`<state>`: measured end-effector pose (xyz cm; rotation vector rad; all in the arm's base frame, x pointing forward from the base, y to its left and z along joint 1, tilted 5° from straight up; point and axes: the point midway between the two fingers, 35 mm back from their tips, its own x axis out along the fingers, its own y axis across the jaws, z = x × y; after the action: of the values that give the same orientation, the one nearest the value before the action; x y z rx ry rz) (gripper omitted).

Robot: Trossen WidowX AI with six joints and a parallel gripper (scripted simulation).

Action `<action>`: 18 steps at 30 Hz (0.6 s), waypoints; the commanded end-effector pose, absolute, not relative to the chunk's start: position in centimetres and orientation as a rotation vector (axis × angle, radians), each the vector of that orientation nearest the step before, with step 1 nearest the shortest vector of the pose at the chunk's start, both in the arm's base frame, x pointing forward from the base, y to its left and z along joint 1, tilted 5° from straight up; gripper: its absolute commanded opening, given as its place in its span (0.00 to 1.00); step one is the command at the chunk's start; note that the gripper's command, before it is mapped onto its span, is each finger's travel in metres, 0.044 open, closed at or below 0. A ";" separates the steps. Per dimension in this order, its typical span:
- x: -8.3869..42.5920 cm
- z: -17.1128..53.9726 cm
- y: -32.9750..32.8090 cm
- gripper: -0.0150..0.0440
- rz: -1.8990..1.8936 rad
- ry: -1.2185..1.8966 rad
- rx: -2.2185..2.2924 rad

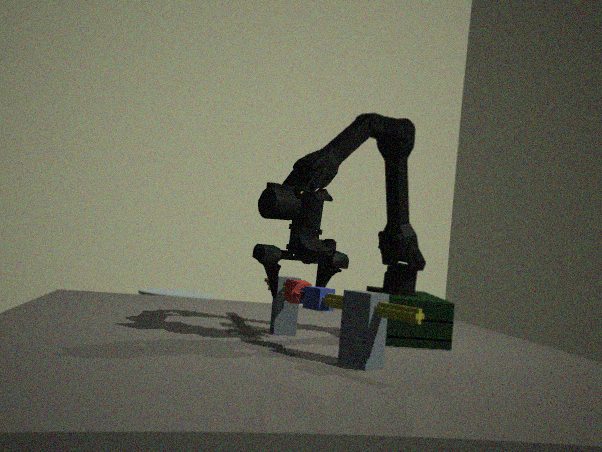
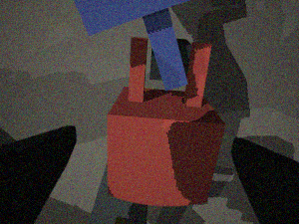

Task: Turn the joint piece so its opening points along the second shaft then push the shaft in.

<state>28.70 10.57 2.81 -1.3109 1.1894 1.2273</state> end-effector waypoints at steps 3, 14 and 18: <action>28.8 3.5 10.5 1.00 1.178 1.233 -1.362; 28.9 4.1 10.5 1.00 1.129 1.257 -1.288; 29.1 5.1 10.4 1.00 1.035 1.304 -1.173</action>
<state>28.88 10.38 4.19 -1.2527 1.2837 1.0988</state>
